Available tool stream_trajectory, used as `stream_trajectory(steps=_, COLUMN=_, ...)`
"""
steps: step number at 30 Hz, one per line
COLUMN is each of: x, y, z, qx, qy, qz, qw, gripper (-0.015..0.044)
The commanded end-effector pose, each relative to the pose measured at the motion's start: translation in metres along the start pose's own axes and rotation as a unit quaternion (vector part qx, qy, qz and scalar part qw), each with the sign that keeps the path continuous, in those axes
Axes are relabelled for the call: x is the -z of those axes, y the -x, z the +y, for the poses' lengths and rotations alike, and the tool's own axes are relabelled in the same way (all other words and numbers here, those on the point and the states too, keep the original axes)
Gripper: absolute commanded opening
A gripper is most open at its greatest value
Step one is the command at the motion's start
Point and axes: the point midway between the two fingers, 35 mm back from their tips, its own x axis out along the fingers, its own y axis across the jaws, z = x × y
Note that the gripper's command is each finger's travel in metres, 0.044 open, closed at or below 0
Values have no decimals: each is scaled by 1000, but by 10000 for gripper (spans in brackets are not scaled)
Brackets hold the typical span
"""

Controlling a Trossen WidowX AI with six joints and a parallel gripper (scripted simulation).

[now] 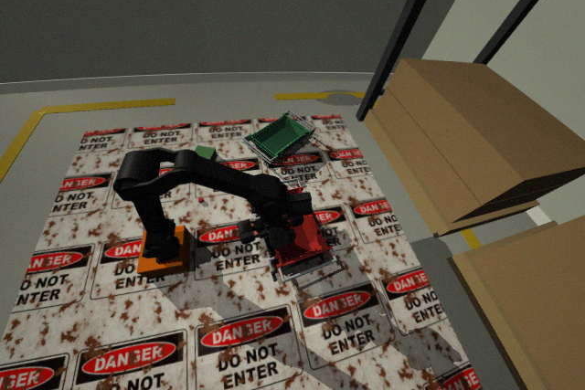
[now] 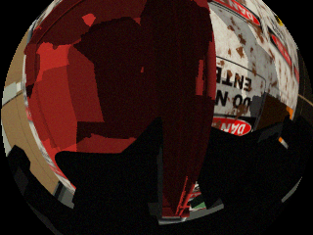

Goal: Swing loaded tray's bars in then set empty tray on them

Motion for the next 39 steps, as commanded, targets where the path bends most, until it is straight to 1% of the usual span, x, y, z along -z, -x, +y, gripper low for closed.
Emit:
stream_trajectory(steps=1, x=1, y=-9, z=-12, qx=25, qy=1, qz=1, qw=1000, gripper=0)
stream_trajectory(steps=33, x=1, y=-9, z=-12, qx=25, qy=1, qz=1, qw=1000, gripper=0)
stream_trajectory(steps=34, x=0, y=-1, z=-2, qx=3, qy=0, qz=0, qw=1000, gripper=0)
stream_trajectory(steps=37, x=1, y=-9, z=-12, qx=25, qy=1, qz=1, qw=1000, gripper=0)
stream_trajectory(steps=39, x=1, y=-9, z=-12, qx=25, qy=1, qz=1, qw=1000, gripper=0)
